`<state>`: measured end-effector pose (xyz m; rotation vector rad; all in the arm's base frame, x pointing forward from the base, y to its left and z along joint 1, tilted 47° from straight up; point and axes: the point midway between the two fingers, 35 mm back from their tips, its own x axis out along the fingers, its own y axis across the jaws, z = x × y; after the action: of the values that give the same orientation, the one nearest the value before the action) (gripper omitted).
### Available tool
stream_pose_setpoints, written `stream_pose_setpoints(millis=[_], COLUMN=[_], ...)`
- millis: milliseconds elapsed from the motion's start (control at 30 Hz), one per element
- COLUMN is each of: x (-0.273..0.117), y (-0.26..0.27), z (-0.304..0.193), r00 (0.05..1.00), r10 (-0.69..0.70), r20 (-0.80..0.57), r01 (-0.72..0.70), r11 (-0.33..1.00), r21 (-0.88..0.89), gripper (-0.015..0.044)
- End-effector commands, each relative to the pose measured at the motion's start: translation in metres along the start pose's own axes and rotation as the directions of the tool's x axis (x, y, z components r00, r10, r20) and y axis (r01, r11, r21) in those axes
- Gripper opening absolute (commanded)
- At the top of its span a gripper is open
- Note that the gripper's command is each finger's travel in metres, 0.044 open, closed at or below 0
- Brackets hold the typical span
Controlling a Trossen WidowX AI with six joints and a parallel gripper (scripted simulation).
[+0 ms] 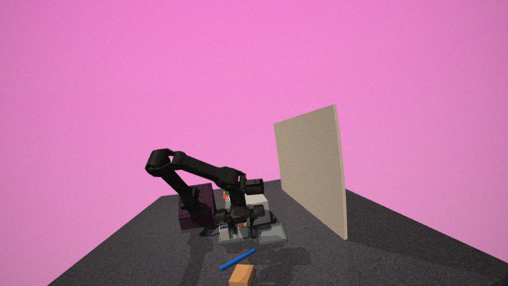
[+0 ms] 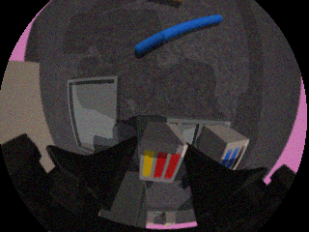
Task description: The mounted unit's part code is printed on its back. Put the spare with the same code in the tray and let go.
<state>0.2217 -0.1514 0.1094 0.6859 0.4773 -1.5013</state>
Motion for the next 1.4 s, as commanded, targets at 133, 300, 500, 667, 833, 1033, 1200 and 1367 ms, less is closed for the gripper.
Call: stream_pose_setpoints(millis=[133, 300, 500, 667, 833, 1033, 1200, 1367], x=[0.000, 0.000, 0.000, -0.001, -0.021, -0.051, -0.076, -0.079], y=[0.000, 0.000, 0.000, 0.000, 0.003, 0.003, 0.001, 0.000], z=[0.000, 0.000, 0.000, 0.000, -0.002, -0.003, -0.001, -0.001], r00=[1.000, 1.000, 1.000, 1.000, 1.000, 1.000, 1.000, 1.000], r10=[0.000, 0.000, 0.000, 0.000, -0.001, -0.003, -0.003, -0.003], r20=[0.000, 0.000, 0.000, 0.000, -0.010, -0.013, -0.008, -0.007], r01=[0.000, 0.000, 0.000, 0.000, 0.001, 0.003, 0.003, 0.003], r11=[1.000, 1.000, 1.000, 1.000, 1.000, 1.000, 1.000, 1.000], r21=[0.000, 0.000, 0.000, 0.000, -0.001, -0.004, -0.007, -0.007], gripper=[0.0129, 0.0076, 0.0000, 0.0000, 0.0000, 0.0000, 0.0000, 0.0000])
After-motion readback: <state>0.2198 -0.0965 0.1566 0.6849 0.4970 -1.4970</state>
